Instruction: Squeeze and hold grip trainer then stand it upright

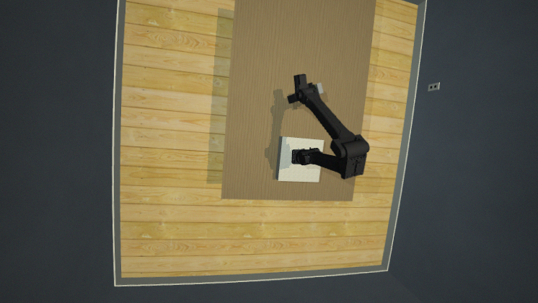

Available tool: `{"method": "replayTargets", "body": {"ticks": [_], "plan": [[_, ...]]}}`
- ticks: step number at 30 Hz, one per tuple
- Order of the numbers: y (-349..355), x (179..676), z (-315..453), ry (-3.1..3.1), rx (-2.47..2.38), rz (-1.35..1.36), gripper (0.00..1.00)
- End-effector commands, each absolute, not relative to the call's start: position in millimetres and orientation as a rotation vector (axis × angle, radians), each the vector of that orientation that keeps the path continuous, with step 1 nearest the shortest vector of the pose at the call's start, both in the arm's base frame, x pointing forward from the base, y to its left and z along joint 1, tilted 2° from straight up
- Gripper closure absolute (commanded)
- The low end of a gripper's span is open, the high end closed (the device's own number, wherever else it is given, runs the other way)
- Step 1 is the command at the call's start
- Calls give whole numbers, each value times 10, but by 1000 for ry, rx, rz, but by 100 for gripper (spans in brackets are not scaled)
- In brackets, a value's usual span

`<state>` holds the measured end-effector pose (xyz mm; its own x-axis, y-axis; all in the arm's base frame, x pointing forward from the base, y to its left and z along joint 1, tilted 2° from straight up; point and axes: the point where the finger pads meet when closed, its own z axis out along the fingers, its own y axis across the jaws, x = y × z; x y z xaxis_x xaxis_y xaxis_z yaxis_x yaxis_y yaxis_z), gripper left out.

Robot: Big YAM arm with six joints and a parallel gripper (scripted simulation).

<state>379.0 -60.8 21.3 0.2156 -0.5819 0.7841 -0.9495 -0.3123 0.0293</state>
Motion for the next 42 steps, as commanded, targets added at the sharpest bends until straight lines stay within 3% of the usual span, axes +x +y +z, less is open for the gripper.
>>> {"method": "replayTargets", "body": {"ticks": [1,42], "plan": [[-568,3892,172,-1413,2000,932,24],[-590,3808,150,-1390,1998,902,24]]}}
